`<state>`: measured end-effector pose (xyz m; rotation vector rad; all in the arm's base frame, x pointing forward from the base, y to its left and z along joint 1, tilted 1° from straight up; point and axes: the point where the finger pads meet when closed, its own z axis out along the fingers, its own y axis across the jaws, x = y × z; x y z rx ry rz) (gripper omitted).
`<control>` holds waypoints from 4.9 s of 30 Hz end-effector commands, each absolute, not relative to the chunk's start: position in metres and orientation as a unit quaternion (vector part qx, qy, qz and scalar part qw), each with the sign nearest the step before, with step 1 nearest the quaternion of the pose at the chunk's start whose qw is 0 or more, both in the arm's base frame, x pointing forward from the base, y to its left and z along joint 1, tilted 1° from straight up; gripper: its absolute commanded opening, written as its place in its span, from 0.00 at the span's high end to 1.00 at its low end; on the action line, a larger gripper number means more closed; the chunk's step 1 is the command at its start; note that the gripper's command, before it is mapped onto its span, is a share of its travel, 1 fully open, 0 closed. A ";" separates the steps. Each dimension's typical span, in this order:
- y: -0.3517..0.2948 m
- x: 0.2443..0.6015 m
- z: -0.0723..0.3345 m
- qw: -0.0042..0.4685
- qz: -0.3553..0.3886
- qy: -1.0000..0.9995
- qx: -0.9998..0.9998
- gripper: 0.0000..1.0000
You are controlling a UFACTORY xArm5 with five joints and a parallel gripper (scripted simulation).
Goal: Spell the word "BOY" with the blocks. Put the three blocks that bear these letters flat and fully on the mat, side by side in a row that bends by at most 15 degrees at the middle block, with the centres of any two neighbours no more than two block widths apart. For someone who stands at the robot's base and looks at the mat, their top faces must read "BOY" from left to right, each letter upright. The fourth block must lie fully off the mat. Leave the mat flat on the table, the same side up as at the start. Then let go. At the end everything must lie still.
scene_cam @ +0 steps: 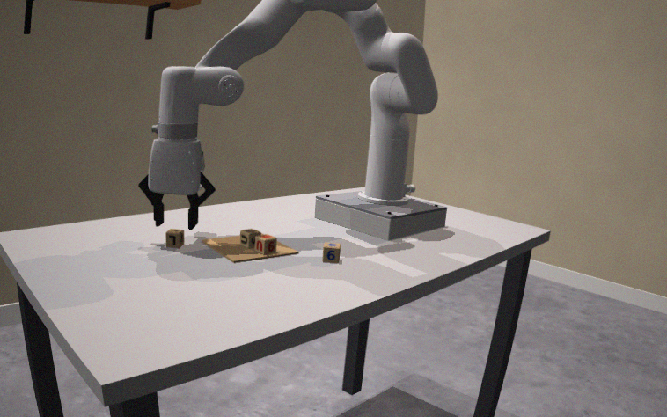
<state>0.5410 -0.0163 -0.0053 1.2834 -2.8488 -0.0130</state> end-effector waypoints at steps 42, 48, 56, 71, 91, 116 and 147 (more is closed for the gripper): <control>-0.016 0.543 -0.004 0.007 -0.003 -0.912 0.411 0.31; -0.016 0.543 -0.004 0.007 -0.003 -0.912 0.411 0.31; -0.016 0.543 -0.004 0.007 -0.003 -0.912 0.411 0.31; -0.016 0.543 -0.004 0.007 -0.003 -0.912 0.411 0.31; -0.016 0.543 -0.005 0.007 -0.003 -0.912 0.411 0.31; -0.016 0.542 -0.037 0.007 -0.003 -0.912 0.411 0.31; -0.016 0.542 -0.038 0.007 -0.003 -0.912 0.411 0.31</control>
